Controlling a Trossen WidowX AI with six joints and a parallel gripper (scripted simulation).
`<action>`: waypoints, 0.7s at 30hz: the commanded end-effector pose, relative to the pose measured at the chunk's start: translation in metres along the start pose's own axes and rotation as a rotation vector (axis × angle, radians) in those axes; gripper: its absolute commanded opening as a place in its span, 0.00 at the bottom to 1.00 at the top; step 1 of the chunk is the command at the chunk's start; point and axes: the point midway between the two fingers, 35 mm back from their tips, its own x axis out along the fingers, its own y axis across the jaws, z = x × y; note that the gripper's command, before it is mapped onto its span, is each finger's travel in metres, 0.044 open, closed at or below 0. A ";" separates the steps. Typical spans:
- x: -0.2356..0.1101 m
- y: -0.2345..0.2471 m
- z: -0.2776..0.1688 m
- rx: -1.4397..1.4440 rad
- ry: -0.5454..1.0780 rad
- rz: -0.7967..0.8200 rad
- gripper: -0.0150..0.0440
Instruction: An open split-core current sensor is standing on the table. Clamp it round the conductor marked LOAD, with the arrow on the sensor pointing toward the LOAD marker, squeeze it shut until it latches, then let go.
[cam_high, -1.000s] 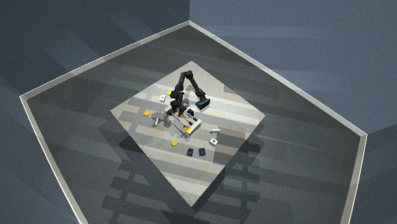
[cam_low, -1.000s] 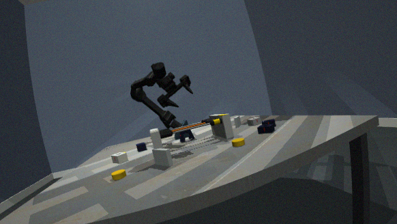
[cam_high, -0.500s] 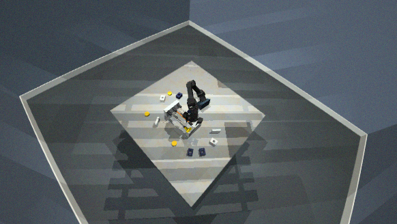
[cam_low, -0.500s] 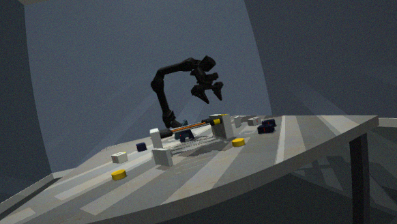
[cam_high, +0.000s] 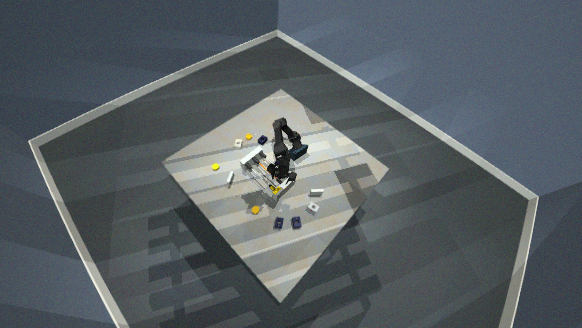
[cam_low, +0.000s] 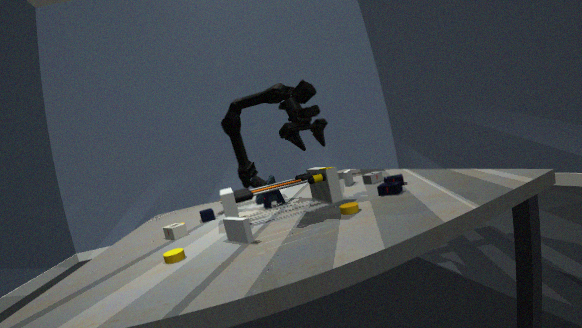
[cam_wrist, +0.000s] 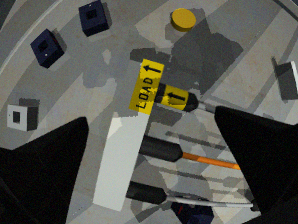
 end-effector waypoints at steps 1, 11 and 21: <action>0.000 0.000 0.000 0.004 0.001 -0.003 1.00; -0.007 -0.059 -0.126 0.228 0.265 -0.036 1.00; -0.012 -0.082 -0.199 0.346 0.404 -0.080 1.00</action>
